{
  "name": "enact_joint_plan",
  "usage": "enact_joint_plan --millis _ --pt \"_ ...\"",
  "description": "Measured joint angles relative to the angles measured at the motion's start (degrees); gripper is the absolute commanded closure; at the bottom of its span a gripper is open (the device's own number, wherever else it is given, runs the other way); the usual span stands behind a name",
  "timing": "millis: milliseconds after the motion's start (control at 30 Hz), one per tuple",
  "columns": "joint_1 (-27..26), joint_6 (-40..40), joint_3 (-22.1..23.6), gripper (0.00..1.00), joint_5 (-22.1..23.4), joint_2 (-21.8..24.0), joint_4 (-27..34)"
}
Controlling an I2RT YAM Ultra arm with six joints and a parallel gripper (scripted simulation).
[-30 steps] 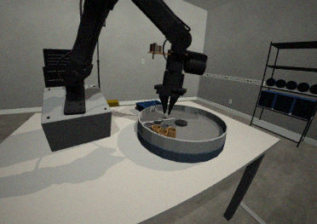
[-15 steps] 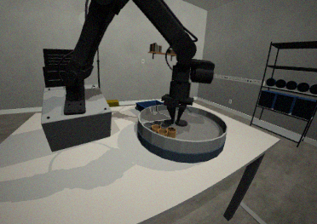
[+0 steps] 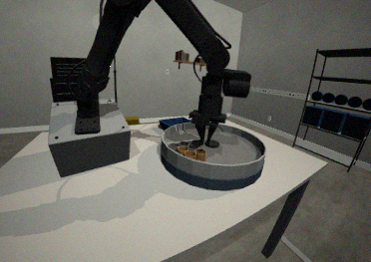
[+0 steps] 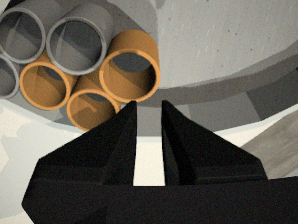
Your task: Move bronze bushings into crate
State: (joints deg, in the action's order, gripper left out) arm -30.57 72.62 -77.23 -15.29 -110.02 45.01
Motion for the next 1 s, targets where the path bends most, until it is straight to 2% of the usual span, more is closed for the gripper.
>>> enact_joint_plan --millis 1000 --pt "0.37 -0.24 -1.01 0.85 0.02 -0.96 0.33"
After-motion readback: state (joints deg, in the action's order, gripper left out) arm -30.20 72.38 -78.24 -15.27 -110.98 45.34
